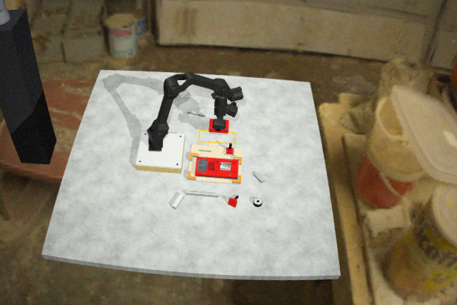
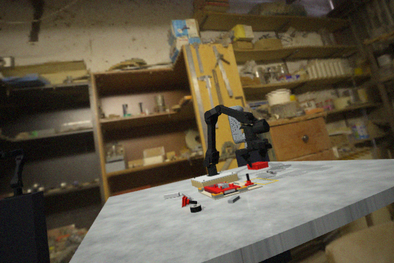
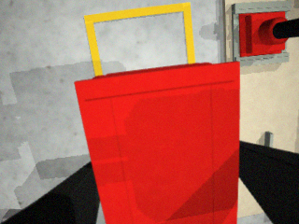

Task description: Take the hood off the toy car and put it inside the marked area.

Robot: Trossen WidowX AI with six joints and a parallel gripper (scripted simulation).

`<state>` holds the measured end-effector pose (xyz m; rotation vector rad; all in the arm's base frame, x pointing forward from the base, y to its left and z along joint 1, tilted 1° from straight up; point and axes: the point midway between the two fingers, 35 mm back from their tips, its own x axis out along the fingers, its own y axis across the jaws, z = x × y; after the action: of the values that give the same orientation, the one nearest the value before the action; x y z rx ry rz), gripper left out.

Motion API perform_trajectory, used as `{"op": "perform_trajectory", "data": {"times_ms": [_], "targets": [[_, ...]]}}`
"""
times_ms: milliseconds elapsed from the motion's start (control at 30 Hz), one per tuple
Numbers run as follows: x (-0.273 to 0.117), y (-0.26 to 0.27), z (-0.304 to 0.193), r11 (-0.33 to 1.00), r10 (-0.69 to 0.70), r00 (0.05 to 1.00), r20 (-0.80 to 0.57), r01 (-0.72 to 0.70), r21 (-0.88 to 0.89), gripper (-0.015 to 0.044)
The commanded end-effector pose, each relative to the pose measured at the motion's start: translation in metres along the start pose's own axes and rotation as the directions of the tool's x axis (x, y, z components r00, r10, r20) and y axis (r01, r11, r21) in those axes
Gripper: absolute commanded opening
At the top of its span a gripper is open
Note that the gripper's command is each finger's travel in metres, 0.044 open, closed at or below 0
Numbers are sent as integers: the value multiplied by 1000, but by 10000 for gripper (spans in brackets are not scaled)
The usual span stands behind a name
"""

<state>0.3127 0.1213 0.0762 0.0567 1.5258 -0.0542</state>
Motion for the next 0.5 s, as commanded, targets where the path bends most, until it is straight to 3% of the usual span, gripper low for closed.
{"op": "perform_trajectory", "data": {"times_ms": [0, 467], "targets": [[4, -1, -1, 1000, -4, 1000, -2, 4, 3, 0], [12, -1, -1, 1000, -4, 1000, -2, 4, 3, 0]]}}
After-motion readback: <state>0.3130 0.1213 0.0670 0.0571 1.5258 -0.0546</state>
